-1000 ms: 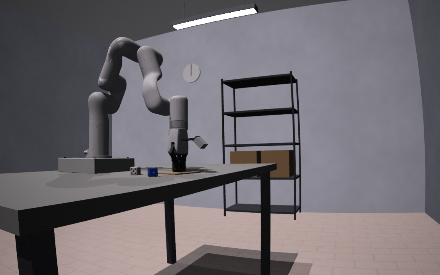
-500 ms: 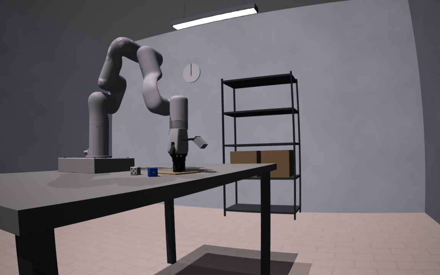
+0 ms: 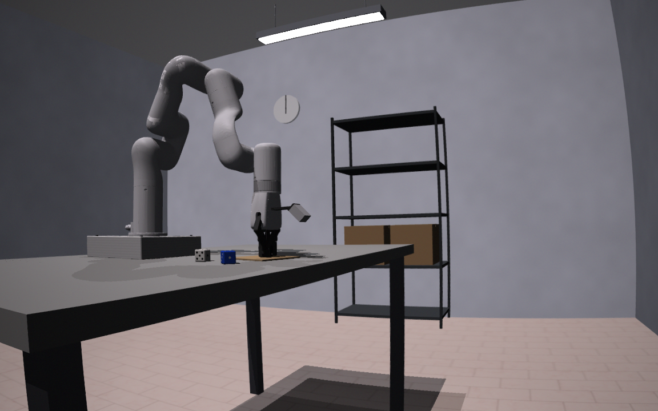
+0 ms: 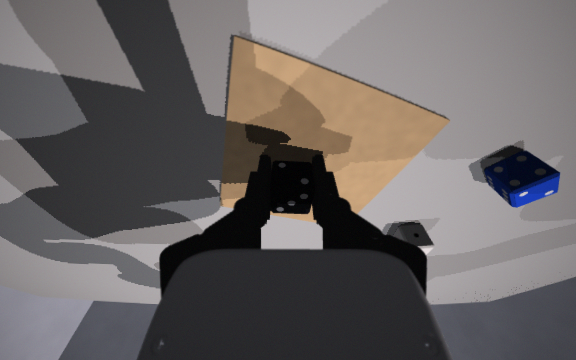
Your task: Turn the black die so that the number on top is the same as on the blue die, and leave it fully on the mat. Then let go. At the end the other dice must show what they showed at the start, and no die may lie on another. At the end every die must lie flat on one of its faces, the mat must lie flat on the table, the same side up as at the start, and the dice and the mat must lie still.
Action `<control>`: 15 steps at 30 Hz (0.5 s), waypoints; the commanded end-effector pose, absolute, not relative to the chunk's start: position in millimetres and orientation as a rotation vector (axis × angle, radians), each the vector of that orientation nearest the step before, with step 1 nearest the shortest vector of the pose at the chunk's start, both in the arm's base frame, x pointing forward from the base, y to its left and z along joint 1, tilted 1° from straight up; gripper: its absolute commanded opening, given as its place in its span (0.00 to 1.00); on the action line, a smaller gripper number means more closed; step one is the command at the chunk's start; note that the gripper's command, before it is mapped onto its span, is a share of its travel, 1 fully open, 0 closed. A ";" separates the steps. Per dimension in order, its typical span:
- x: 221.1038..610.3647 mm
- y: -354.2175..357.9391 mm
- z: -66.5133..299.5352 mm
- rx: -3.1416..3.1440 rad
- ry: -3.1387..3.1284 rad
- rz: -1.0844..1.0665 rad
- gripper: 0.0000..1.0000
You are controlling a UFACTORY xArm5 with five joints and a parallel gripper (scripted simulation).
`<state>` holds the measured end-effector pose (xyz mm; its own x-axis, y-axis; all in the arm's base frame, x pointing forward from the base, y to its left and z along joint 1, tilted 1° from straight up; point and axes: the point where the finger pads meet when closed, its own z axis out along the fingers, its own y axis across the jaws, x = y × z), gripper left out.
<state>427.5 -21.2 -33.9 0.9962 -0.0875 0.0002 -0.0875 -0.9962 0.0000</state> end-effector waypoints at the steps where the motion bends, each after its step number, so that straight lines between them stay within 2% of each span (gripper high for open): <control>1: 428.8 -21.3 -32.9 3.139 -0.138 0.005 0.27; 15: 428.8 -21.3 -26.9 3.139 -0.138 0.005 0.27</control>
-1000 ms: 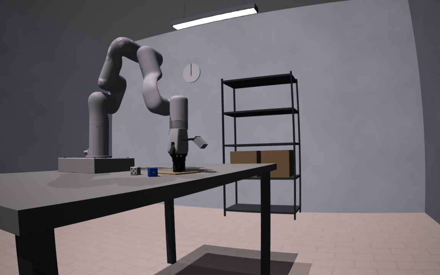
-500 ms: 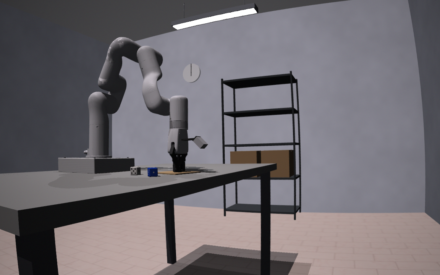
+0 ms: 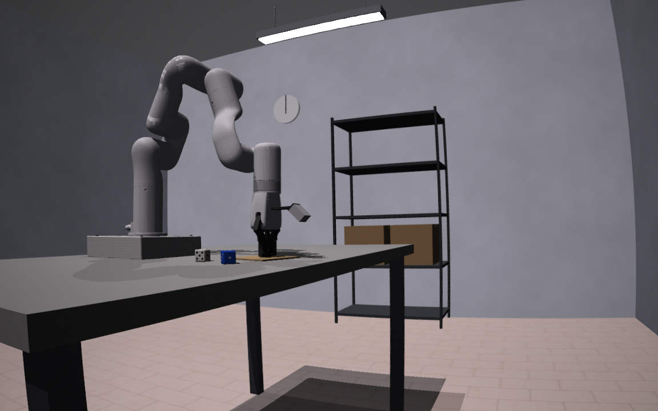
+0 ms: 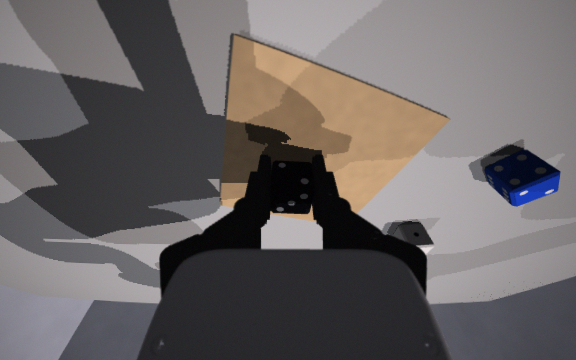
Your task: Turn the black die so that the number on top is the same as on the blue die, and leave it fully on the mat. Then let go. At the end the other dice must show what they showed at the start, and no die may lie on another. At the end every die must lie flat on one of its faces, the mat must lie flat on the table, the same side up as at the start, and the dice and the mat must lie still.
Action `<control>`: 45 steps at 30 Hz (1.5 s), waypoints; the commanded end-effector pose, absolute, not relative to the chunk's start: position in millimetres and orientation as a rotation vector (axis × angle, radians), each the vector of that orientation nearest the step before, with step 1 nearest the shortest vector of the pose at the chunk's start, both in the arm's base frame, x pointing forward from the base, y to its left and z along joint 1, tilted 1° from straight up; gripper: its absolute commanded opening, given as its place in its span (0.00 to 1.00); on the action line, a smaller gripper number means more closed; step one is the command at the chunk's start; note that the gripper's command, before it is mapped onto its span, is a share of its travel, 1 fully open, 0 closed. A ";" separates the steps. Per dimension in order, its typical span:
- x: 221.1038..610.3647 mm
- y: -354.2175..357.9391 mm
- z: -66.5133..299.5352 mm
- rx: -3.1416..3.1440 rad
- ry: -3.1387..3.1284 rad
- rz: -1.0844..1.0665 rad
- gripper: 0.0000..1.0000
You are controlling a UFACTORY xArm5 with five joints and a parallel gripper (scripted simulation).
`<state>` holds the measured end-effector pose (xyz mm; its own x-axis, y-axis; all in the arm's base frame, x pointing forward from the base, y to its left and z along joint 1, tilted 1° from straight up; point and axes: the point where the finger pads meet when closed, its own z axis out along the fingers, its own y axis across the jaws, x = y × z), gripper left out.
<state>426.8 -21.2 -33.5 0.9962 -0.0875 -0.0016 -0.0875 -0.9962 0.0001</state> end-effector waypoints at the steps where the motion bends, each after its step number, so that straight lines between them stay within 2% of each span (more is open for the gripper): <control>1: 428.7 -21.3 -23.2 3.139 -0.138 0.006 0.27; 18: 428.5 -22.4 64.8 3.139 -0.138 0.006 0.27; 45: 439.8 -22.9 52.0 3.140 -0.081 0.034 0.27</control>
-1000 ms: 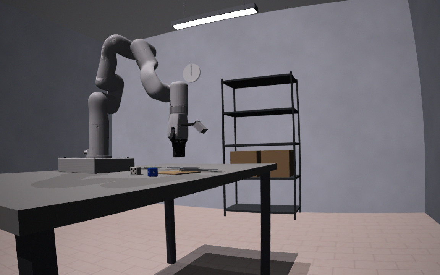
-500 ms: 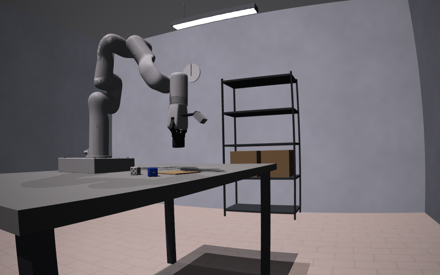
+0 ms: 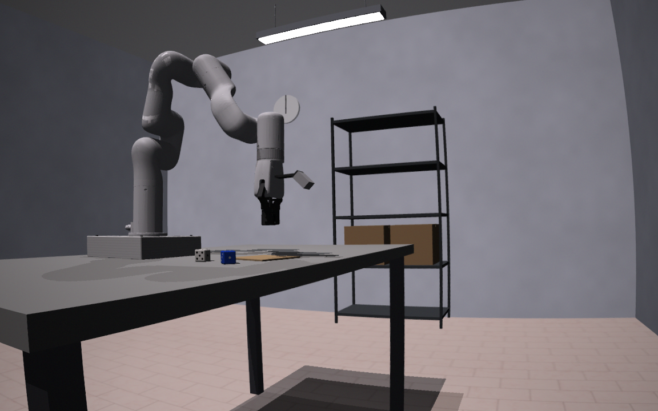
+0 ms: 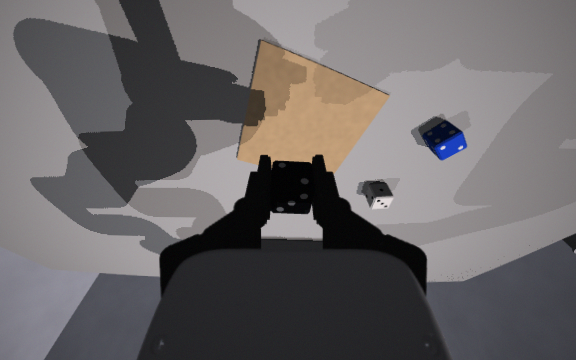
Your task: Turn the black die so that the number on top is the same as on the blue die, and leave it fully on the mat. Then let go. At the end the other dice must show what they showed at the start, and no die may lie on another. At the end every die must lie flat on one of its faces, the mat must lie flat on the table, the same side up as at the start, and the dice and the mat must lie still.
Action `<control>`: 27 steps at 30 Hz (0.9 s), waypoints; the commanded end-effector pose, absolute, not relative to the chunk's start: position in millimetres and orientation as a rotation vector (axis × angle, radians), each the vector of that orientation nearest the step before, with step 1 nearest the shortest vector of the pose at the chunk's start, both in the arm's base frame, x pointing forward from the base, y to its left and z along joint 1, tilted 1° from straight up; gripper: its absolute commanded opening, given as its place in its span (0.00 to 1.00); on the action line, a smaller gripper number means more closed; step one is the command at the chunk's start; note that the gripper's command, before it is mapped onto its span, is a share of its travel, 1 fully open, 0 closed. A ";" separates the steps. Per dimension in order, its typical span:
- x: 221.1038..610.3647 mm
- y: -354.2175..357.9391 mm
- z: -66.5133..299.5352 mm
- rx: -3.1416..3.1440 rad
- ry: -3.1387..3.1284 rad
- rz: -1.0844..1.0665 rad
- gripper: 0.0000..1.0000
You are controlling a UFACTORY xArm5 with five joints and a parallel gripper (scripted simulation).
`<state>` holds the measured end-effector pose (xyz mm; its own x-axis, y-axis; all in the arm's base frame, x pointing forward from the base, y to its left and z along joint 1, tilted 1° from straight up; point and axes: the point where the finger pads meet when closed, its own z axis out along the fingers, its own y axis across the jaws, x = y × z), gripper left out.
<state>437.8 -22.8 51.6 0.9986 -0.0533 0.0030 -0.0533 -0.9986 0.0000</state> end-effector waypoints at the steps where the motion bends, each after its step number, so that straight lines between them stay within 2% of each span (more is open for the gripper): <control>1: 439.8 -22.9 51.8 3.139 -0.082 0.052 0.27; 9: 438.7 -21.8 51.4 3.108 -0.083 0.404 0.27; 15: 438.7 -21.3 50.7 3.088 -0.084 0.532 0.27; 17: 437.9 -20.8 51.1 3.061 -0.084 0.665 0.27; 27: 437.5 -20.2 49.7 2.973 -0.084 0.978 0.27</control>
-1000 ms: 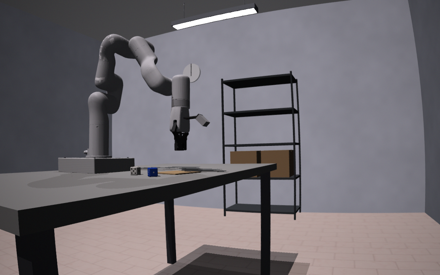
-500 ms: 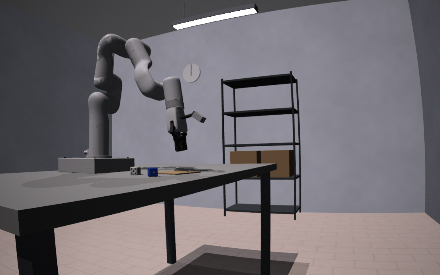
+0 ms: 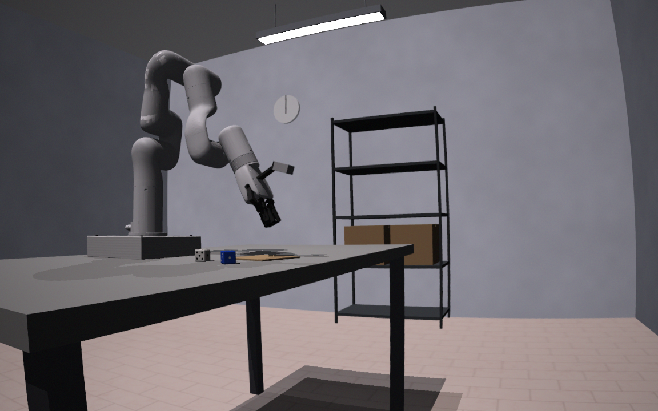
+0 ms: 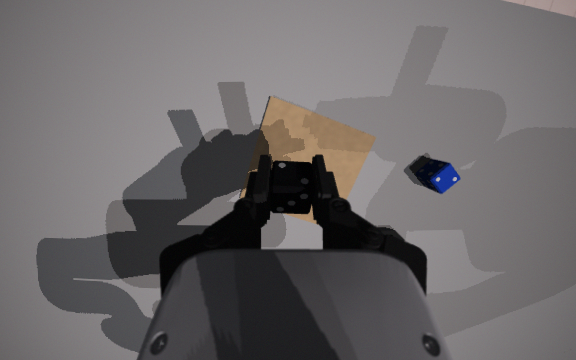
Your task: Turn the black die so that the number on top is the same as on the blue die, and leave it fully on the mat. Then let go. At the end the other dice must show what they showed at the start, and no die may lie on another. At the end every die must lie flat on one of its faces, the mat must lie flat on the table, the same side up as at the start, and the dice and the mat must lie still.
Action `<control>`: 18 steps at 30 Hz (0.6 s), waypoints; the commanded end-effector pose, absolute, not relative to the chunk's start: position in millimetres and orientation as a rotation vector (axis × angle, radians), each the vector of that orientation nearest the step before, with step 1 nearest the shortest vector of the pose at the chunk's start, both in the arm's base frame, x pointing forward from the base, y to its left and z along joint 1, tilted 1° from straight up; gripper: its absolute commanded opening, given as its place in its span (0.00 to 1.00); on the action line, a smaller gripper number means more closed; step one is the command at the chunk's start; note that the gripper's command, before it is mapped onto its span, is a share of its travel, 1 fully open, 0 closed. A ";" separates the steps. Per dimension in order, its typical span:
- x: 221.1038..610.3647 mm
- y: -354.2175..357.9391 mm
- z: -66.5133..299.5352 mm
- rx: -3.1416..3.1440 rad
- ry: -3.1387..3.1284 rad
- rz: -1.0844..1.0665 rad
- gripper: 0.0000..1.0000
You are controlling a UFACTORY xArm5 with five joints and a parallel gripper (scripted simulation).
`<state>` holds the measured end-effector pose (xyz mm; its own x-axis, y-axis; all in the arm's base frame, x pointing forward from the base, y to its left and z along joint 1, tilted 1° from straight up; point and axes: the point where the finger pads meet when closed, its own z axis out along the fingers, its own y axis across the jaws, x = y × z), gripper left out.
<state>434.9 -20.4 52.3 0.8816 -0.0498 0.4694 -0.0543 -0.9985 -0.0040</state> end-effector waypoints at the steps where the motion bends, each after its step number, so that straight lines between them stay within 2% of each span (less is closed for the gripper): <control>1: 437.0 -20.1 49.8 2.957 -0.083 1.023 0.27; 4: 436.8 -20.0 49.9 2.953 -0.083 1.034 0.27; 8: 436.9 -24.0 48.9 2.874 -0.083 1.216 0.27; 18: 435.4 -20.7 48.9 2.774 -0.066 1.426 0.27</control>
<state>433.0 -22.8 49.8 0.6703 -0.0363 0.7412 -0.0533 -0.9986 -0.0007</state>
